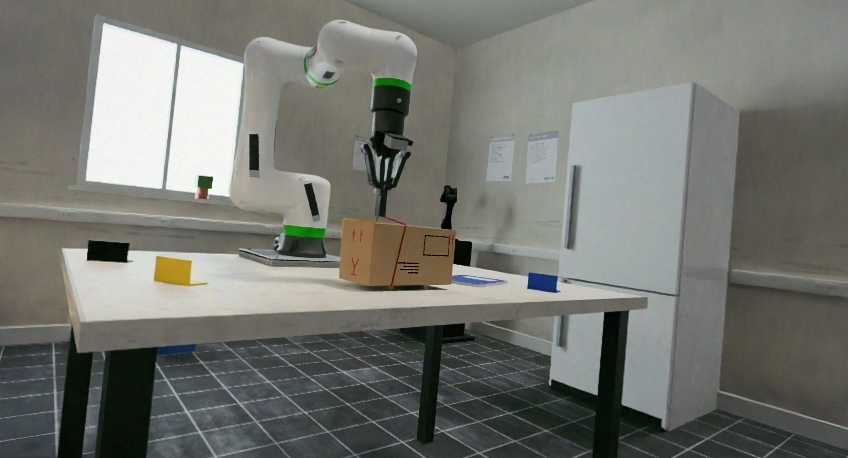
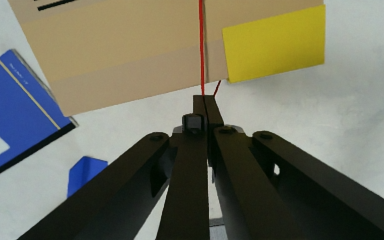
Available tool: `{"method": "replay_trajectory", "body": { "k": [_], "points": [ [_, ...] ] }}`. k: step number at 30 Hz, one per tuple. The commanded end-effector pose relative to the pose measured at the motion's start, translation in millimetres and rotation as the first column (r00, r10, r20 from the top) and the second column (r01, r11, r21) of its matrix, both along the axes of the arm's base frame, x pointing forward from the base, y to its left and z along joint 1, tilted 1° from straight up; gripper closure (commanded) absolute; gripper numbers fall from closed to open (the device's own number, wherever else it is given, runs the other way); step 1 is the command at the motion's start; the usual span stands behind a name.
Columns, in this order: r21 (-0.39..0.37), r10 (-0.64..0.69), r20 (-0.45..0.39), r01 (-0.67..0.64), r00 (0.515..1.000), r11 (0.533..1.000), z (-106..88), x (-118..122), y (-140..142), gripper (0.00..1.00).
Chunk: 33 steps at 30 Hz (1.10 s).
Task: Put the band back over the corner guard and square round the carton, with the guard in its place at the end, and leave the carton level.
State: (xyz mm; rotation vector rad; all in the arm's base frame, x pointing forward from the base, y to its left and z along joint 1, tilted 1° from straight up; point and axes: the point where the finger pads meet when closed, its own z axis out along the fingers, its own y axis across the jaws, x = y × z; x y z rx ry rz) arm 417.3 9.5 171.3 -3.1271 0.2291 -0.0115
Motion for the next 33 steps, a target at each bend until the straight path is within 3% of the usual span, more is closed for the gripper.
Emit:
{"method": "replay_trajectory", "body": {
  "k": [1,15,33],
  "points": [
    [0.0,0.0,0.001,0.0,1.0,1.0,0.6,0,0,0.9],
    [0.0,0.0,0.001,0.0,1.0,1.0,0.6,1,-5,0.9],
    [0.0,0.0,0.001,0.0,1.0,1.0,0.4,3,-38,0.9]
  ]
}}
